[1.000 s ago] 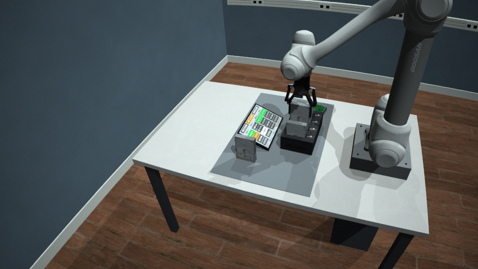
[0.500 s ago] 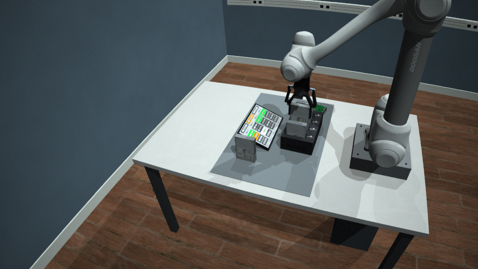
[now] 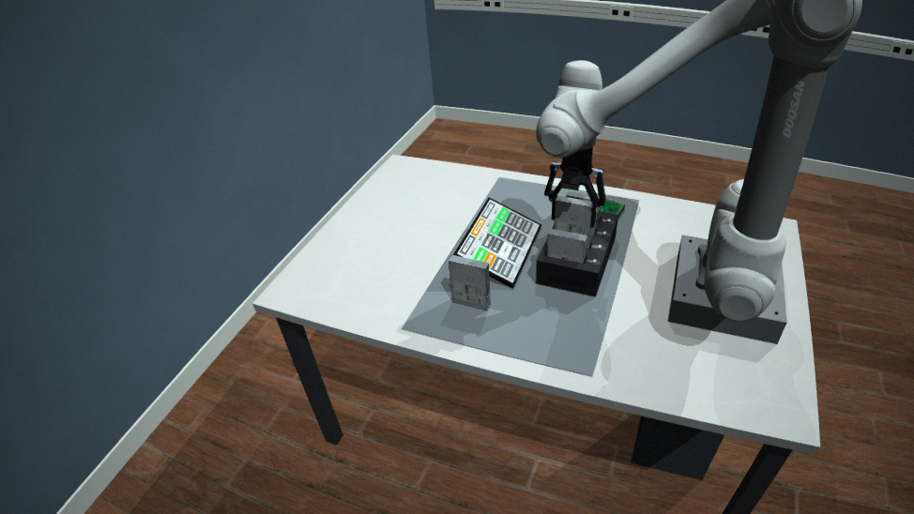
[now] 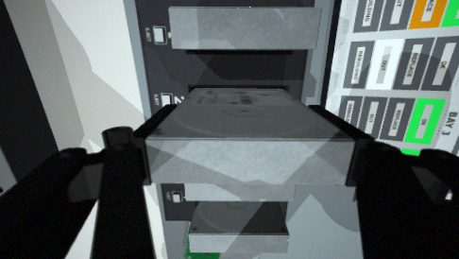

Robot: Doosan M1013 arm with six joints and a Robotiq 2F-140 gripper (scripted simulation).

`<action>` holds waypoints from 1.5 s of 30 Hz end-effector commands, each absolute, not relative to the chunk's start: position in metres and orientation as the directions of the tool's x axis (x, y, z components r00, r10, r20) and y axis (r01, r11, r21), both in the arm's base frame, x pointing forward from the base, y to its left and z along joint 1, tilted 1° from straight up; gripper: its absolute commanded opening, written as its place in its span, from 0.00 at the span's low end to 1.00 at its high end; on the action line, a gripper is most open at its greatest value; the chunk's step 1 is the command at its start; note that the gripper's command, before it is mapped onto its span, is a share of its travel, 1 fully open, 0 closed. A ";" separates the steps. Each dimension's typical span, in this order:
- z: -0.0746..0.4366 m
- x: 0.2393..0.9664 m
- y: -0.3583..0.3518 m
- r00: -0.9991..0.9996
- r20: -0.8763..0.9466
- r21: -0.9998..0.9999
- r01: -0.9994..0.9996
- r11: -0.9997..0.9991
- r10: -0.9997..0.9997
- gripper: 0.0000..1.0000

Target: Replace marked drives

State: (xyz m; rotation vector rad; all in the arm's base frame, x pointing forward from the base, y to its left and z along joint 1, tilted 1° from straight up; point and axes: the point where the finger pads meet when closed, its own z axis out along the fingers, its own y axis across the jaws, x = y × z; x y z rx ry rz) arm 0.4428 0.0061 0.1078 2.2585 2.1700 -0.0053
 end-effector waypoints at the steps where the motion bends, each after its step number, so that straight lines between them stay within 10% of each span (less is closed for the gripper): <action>1: 0.108 0.443 0.006 0.040 -0.009 0.006 0.999 -0.040 0.999 0.10; 45: 0.101 0.443 0.006 0.040 -0.009 0.006 0.999 -0.040 0.999 0.10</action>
